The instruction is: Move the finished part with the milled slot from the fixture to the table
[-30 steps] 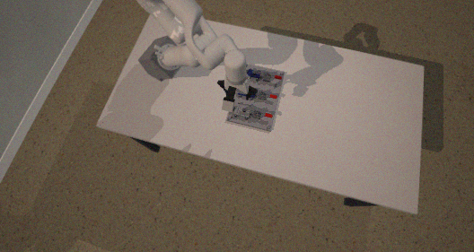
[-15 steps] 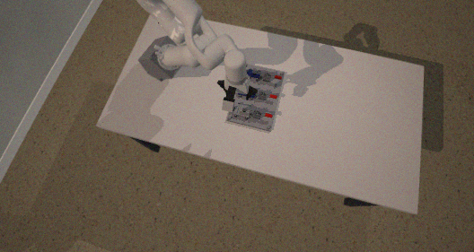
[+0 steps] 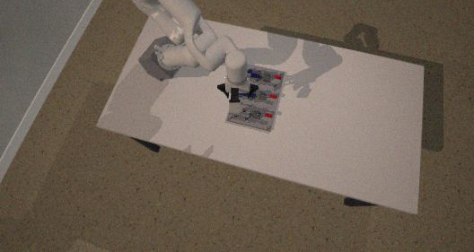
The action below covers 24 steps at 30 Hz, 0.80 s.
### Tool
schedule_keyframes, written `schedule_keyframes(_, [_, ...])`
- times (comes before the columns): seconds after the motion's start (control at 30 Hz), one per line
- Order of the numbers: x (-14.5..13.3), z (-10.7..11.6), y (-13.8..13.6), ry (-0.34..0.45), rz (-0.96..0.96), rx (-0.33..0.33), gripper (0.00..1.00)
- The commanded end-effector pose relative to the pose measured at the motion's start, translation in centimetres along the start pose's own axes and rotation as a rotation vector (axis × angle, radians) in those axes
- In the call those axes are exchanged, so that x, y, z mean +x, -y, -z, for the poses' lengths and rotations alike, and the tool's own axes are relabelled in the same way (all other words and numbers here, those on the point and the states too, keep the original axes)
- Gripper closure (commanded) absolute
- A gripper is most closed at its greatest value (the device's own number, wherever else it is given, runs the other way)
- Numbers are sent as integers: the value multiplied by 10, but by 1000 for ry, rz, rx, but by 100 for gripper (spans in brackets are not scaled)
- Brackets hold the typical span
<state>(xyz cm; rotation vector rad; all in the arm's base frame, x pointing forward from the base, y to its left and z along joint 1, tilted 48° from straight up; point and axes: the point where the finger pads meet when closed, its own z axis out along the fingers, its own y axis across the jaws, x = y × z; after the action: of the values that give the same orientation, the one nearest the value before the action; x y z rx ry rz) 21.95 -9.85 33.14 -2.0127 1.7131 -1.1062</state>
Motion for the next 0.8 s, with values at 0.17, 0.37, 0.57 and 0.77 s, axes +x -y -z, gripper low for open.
schedule_keyframes(0.17, [1,-1,1,4,84,5,0])
schedule_keyframes(0.37, [1,-1,1,4,84,5,0])
schedule_keyframes(0.57, [0,-3,2,3,165,4,0])
schedule_keyframes(0.77, [0,-6,4,3,330,3,0])
